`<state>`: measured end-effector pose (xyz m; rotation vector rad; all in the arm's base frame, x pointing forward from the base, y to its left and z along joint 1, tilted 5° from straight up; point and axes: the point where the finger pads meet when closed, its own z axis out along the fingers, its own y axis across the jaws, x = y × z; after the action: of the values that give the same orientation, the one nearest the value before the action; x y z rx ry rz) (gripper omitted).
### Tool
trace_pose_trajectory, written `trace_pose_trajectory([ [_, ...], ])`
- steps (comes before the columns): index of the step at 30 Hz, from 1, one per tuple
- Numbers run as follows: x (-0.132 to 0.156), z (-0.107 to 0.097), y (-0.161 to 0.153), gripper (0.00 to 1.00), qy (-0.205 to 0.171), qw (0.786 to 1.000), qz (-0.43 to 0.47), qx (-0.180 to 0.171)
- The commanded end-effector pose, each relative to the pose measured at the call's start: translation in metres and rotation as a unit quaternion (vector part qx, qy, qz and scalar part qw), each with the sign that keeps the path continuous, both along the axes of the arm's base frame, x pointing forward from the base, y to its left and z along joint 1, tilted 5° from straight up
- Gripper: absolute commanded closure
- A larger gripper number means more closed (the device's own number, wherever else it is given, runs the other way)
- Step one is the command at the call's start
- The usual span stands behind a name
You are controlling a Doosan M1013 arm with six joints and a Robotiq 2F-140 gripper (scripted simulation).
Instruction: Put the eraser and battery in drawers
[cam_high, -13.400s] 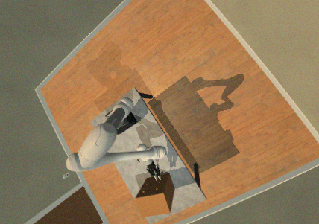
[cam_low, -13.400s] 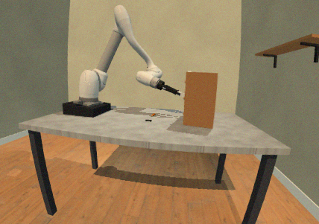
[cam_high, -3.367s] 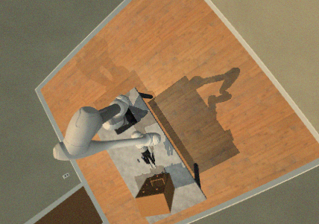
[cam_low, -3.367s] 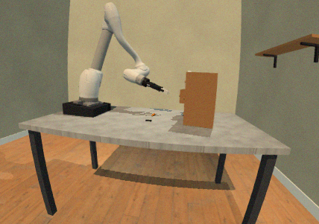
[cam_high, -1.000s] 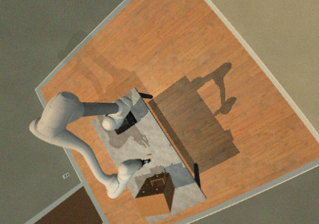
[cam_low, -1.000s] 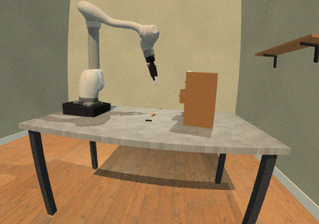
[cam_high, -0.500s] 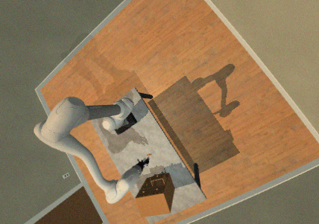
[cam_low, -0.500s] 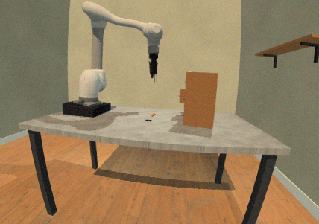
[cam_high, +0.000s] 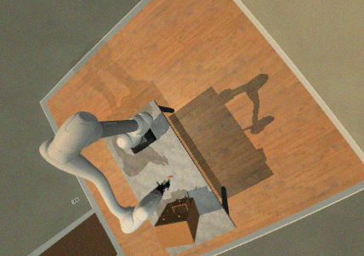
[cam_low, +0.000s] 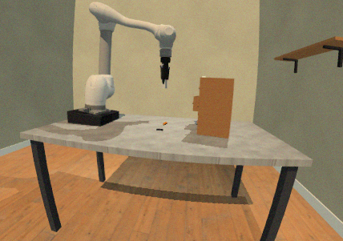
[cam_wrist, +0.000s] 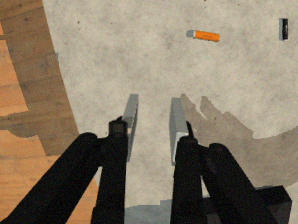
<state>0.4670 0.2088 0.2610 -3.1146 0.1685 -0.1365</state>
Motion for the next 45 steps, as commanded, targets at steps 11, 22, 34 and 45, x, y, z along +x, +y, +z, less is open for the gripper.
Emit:
trace_pose_trajectory([
  [11,0.001,0.001,-0.001,0.80,0.003,1.000,-0.002,0.001],
  [22,0.011,-0.020,-0.009,0.80,0.001,0.996,0.085,-0.006],
  [34,0.046,-0.119,-0.054,0.80,-0.004,0.907,0.420,-0.040],
  [45,0.055,-0.175,-0.086,0.80,-0.008,0.736,0.674,-0.058],
])
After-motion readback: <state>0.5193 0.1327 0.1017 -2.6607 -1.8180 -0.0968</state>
